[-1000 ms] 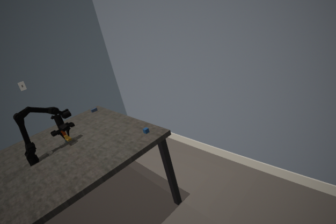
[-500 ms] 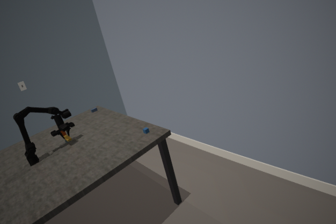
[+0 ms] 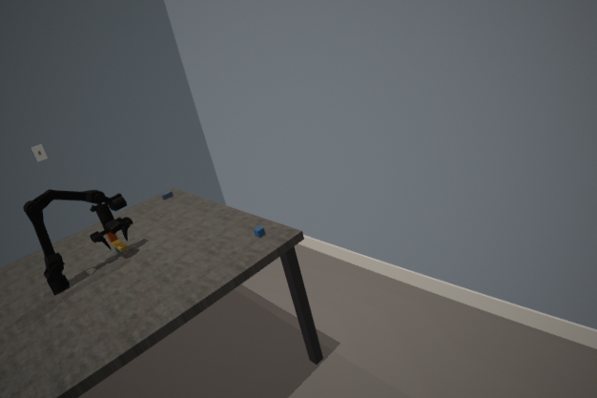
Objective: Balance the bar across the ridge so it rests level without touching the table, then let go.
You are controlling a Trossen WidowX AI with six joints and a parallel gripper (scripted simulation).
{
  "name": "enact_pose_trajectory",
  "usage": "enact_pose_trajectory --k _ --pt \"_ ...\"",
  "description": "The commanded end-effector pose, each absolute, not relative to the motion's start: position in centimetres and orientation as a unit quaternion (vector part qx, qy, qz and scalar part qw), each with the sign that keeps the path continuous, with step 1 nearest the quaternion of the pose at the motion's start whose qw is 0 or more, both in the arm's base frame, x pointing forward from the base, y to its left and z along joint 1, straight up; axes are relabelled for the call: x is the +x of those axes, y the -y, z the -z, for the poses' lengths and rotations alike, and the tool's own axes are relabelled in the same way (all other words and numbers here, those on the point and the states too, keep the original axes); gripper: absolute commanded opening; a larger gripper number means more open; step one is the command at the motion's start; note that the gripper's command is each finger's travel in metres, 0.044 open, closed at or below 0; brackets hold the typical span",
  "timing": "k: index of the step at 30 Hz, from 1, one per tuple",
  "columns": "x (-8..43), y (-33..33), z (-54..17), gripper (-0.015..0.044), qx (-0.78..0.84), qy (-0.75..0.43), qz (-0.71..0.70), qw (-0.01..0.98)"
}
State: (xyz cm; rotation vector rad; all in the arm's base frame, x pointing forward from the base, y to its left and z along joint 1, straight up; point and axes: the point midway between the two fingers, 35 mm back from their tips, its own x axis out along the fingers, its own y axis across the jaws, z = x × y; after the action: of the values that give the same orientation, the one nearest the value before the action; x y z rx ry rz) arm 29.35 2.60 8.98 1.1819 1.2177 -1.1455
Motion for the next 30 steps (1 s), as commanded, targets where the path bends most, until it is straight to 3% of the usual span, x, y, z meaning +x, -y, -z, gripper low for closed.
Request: enact_pose_trajectory --k 1,11,30 --pt "29.3 -2.6 -9.0 0.0440 0.493 -0.508 0.478 0.520" --pt "29.1 -2.6 -18.8 0.0440 0.493 -0.508 0.478 0.520" --pt "29.1 -2.6 -19.0 0.0440 0.493 -0.508 0.478 0.520"
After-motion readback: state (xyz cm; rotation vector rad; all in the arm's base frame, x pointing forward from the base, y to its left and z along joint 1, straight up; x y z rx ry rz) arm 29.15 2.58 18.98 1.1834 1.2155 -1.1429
